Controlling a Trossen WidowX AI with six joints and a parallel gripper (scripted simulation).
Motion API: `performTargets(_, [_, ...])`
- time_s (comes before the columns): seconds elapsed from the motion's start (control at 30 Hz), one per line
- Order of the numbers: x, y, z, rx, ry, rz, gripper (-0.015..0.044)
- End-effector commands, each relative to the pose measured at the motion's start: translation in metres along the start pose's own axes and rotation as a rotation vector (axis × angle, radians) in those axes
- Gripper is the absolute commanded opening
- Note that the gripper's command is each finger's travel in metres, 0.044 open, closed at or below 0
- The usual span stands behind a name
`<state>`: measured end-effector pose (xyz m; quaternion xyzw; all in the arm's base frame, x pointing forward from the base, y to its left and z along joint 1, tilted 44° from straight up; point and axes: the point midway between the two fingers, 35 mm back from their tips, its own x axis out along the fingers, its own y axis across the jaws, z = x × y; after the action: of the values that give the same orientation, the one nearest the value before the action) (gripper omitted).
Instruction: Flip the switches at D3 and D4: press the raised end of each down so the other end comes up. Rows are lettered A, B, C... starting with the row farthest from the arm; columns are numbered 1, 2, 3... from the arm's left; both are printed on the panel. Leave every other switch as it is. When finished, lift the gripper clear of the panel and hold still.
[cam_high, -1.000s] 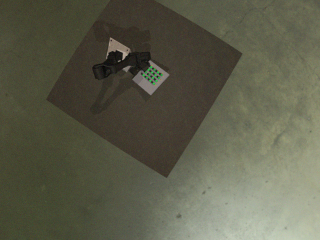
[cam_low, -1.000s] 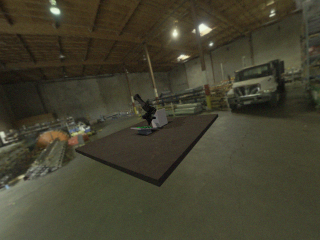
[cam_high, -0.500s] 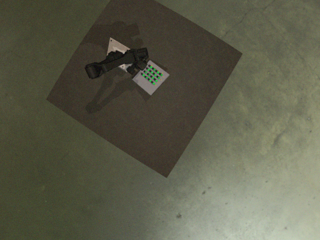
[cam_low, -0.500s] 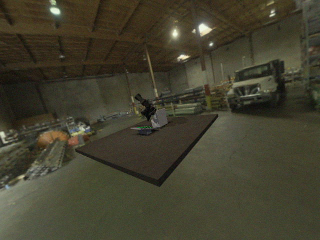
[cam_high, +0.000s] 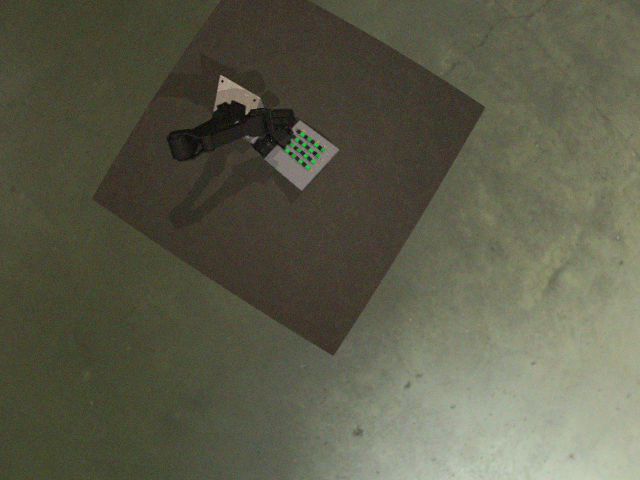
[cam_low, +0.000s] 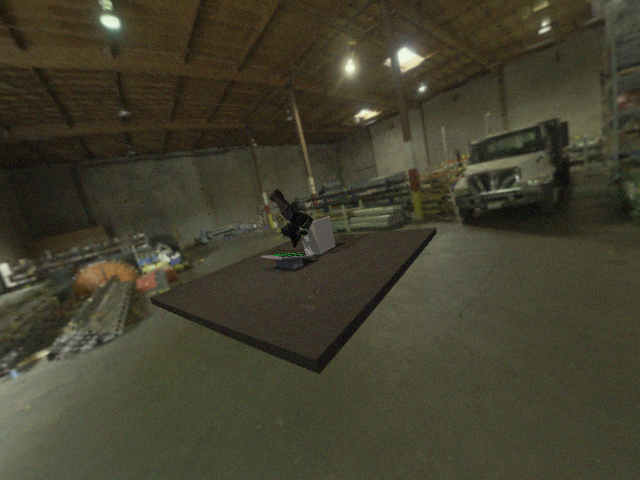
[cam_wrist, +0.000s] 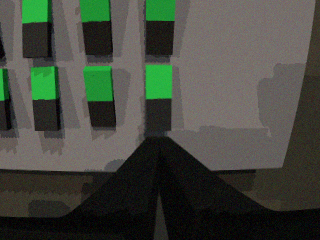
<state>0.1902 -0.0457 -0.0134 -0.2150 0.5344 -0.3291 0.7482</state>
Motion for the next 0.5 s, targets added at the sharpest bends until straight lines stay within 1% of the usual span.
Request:
performTargets(0.0, [0.006,-0.002,-0.002,-0.007,-0.006,-0.008,0.0])
performTargets(0.2, [0.007,-0.002,-0.002,-0.007,-0.006,-0.008,0.0])
performTargets(0.3, [0.015,-0.003,-0.002,-0.007,-0.006,-0.009,0.0])
performTargets(0.47, [0.018,-0.003,-0.002,-0.007,-0.006,-0.009,0.0])
